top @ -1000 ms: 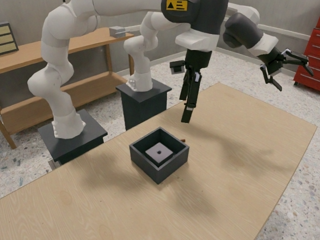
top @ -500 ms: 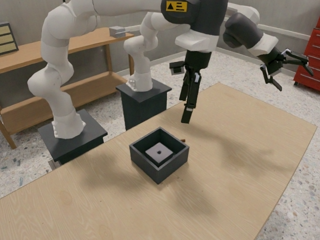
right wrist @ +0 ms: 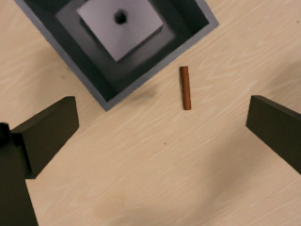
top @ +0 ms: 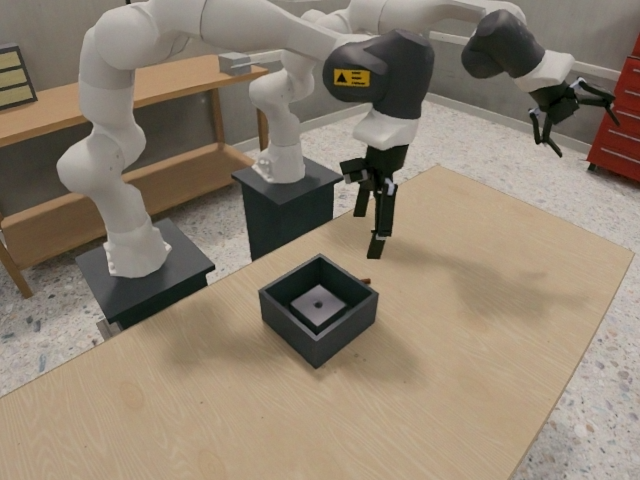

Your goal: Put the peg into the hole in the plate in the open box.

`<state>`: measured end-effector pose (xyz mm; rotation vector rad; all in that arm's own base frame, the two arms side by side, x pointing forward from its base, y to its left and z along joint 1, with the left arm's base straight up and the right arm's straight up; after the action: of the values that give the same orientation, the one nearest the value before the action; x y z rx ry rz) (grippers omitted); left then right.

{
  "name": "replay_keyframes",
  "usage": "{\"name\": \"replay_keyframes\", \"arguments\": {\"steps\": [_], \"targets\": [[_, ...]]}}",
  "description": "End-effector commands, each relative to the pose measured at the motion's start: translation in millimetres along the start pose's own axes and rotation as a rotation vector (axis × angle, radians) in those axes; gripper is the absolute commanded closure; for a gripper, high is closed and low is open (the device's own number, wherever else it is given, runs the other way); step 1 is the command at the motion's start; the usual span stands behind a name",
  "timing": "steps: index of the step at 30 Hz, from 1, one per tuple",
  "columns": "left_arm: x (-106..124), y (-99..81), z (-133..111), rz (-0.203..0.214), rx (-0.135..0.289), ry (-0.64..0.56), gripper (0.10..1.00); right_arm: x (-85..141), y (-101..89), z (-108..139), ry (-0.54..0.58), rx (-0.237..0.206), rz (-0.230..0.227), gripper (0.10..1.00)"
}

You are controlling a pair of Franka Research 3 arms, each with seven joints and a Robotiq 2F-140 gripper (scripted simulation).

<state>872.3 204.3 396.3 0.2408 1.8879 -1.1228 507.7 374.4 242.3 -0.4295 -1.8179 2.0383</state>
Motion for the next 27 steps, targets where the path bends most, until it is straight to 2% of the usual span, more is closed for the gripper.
{"name": "replay_keyframes", "arguments": {"steps": [1, 2, 8, 13, 15, 16, 19, 21, 27], "targets": [[0.0, 13.9, -66.1, -0.081, -0.088, -0.109, 0.098, 12.4, 15.1, -23.0, -0.046, -0.079, 0.025, 0.098], [-0.4, 17.1, -82.1, -0.102, -0.113, -0.142, 0.098, 17.9, 20.7, -24.6, -0.055, -0.084, 0.026, 0.098], [5.8, 32.0, -183.0, -0.161, -0.181, -0.238, 0.098, 51.5, 53.3, -30.6, -0.111, -0.115, 0.027, 0.098], [20.6, 36.0, -269.8, -0.216, -0.242, -0.329, 0.098, 54.7, 56.4, -30.8, -0.116, -0.118, 0.027, 0.098], [20.6, 36.0, -269.8, -0.216, -0.242, -0.329, 0.098, 54.7, 56.4, -30.8, -0.116, -0.118, 0.027, 0.098], [28.4, 35.2, -306.8, -0.246, -0.275, -0.38, 0.098, 54.7, 56.4, -30.8, -0.116, -0.118, 0.027, 0.098], [35.3, 33.4, -335.2, -0.269, -0.299, -0.421, 0.098, 54.7, 56.4, -30.8, -0.116, -0.118, 0.027, 0.098], [35.9, 33.2, -337.5, -0.271, -0.301, -0.424, 0.098, 54.7, 56.4, -30.8, -0.116, -0.118, 0.027, 0.098], [46.2, 29.4, -374.3, -0.302, -0.333, -0.478, 0.098, 54.7, 56.4, -30.8, -0.116, -0.118, 0.027, 0.098]]}}
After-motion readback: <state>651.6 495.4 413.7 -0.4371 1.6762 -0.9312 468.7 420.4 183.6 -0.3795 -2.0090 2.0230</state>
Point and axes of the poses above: on each arm, the point where the finger pads meet when closed, its own y axis out along the fingers, its own x axis across the jaws, z = x × y, the point moved 3 cm from there along -y, back along the fingers, and after that the axes turned 6 degrees about -y, right-handed, at the moved point
